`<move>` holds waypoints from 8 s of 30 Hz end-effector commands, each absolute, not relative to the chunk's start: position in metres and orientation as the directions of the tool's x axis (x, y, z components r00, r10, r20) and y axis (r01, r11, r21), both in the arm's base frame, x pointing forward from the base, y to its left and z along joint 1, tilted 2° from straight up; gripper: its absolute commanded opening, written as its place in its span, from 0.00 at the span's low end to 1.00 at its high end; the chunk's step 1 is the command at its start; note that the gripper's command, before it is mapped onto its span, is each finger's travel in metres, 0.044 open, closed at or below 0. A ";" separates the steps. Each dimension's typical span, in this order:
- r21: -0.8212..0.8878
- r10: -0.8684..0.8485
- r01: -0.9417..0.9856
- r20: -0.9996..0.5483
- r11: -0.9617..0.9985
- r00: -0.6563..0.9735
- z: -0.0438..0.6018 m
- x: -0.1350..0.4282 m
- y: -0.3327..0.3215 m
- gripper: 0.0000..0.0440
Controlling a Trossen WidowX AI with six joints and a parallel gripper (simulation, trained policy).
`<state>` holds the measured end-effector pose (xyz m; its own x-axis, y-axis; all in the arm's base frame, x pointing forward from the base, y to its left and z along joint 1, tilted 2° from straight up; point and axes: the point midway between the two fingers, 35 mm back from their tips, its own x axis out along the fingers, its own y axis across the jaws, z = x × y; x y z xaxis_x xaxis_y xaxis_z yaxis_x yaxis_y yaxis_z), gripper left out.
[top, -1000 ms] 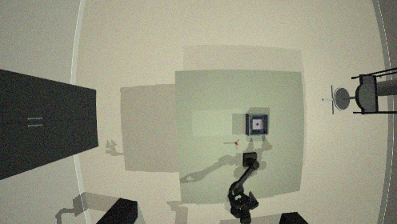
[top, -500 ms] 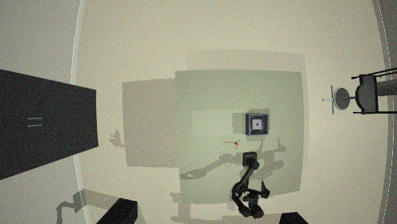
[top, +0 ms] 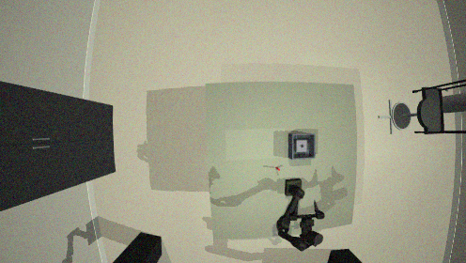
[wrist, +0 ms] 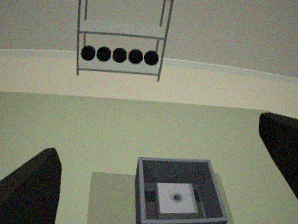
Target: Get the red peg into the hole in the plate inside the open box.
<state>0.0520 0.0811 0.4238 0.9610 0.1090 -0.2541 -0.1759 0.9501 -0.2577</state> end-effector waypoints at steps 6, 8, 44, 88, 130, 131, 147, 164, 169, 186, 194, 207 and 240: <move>-0.031 0.121 -0.145 -0.393 0.989 0.911 0.400 0.073 0.058 1.00; 0.016 0.125 -0.130 -0.422 0.991 0.898 0.395 0.078 0.053 1.00; 0.422 0.240 0.422 -0.876 0.803 0.419 0.269 0.149 0.021 1.00; -0.182 -0.138 0.650 -0.983 0.738 -0.119 0.054 0.150 0.130 1.00; -0.182 -0.222 0.616 -0.975 0.766 -0.012 0.035 0.181 0.131 0.00; -0.179 -0.224 0.618 -0.975 0.765 -0.005 0.039 0.183 0.130 0.00; -0.106 -0.250 0.724 -0.964 0.681 0.094 0.098 0.227 0.108 0.00; -0.047 -0.286 0.826 -0.948 0.561 0.140 0.112 0.287 0.051 0.00; -0.040 -0.290 0.835 -0.946 0.548 0.145 0.109 0.304 0.031 0.00; -0.036 -0.236 0.794 -0.962 0.606 0.137 0.077 0.346 -0.023 0.00; -0.050 -0.186 0.749 -0.978 0.661 0.099 0.051 0.348 -0.029 0.17; 0.005 -0.104 0.722 -0.989 0.692 0.106 0.057 0.381 -0.038 0.82; 0.190 0.049 0.651 -0.972 0.735 0.228 0.095 0.450 -0.016 1.00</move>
